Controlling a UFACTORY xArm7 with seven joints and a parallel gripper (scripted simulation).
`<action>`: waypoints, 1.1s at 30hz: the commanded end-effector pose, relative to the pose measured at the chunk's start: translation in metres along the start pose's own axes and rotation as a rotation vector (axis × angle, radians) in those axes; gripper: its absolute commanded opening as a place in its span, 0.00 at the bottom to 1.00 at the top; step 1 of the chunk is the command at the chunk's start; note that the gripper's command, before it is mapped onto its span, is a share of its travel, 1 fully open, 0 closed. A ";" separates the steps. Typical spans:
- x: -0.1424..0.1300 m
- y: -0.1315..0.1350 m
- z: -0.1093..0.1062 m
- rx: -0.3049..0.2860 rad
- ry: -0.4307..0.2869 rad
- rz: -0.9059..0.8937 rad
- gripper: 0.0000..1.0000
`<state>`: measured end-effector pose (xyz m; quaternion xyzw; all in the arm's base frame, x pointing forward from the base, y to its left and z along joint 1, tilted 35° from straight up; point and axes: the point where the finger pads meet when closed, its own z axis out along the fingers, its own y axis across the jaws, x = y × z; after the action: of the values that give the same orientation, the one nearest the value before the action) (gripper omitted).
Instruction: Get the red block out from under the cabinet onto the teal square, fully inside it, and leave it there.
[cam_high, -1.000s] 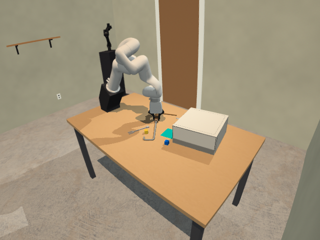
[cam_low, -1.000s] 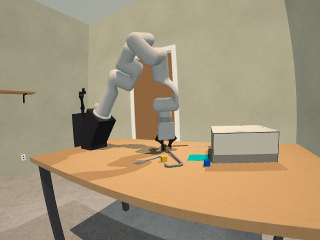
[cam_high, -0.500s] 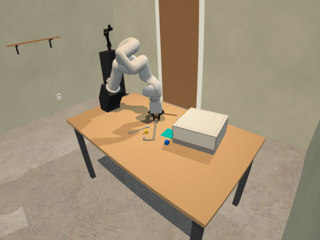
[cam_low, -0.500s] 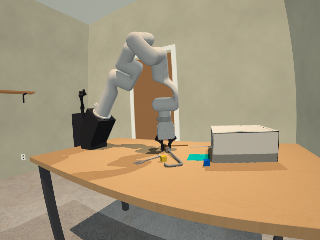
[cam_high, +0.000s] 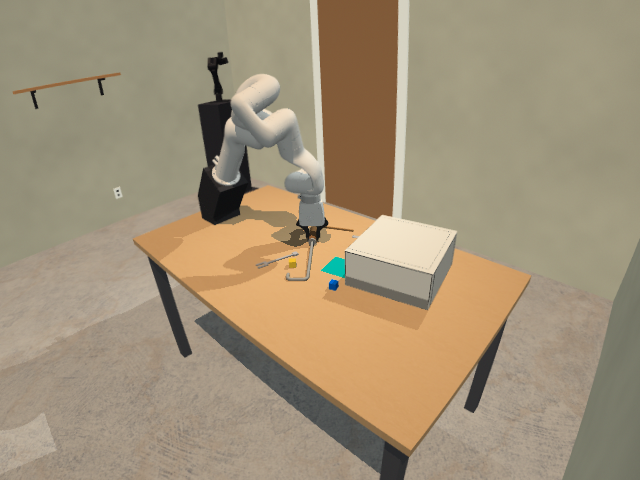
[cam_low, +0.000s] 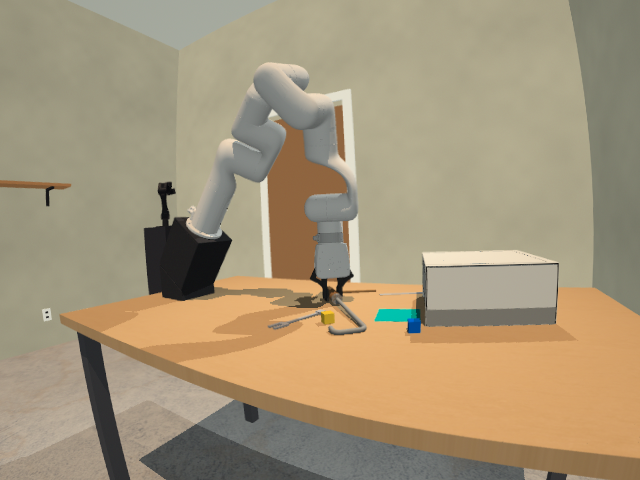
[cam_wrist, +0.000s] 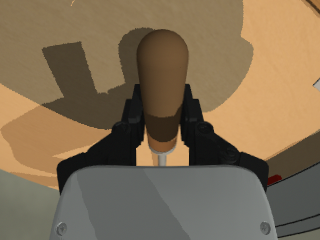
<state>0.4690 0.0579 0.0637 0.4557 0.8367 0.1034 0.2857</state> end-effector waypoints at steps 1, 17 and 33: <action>0.000 0.001 0.000 -0.002 0.000 -0.001 0.00; 0.003 -0.002 0.000 -0.002 0.000 -0.074 0.00; 0.013 -0.013 0.000 -0.001 -0.001 -0.391 0.00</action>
<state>0.4573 0.0604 0.0554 0.3270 0.8941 0.0611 0.2997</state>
